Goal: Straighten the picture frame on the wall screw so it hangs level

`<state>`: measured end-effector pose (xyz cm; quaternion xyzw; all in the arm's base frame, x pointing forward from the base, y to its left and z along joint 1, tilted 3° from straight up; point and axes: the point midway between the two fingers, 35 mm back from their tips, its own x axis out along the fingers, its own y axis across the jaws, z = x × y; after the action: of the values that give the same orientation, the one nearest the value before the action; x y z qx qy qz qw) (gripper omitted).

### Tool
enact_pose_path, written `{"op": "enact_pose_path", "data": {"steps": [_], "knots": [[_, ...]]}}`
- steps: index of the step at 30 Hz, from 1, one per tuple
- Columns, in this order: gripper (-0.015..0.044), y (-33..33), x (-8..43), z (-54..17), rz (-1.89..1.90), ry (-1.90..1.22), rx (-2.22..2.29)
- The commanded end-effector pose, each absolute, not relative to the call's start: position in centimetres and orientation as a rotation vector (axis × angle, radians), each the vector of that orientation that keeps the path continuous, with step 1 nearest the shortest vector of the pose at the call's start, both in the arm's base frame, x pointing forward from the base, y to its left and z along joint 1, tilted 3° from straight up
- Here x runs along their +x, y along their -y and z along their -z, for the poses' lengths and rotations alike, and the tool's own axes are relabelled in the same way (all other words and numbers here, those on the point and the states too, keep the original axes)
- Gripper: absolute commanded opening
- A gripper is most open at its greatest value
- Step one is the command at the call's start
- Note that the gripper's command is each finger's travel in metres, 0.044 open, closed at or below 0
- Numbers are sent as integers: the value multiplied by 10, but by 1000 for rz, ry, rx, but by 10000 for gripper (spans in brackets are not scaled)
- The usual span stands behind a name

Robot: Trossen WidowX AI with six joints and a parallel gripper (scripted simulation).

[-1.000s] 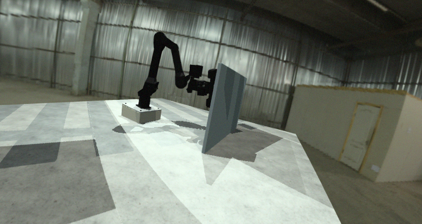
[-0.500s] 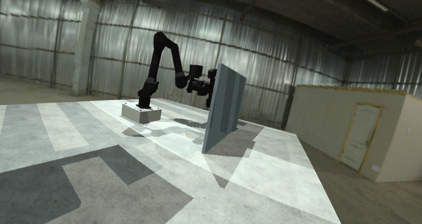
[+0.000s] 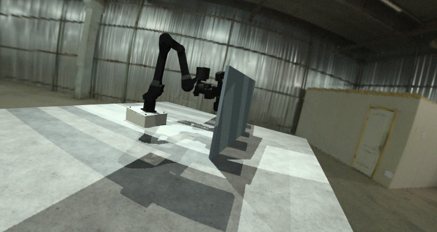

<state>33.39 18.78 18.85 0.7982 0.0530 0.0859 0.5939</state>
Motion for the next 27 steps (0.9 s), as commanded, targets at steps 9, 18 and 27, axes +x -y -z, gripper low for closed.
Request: {"op": "enact_pose_path", "data": {"steps": [9, 18, 27], "knots": [[0, -187, 334, -191, -201, -127, 1857], [0, -186, 334, -194, -201, -127, 1857], [0, -185, 334, -196, -201, -127, 1857]]}}
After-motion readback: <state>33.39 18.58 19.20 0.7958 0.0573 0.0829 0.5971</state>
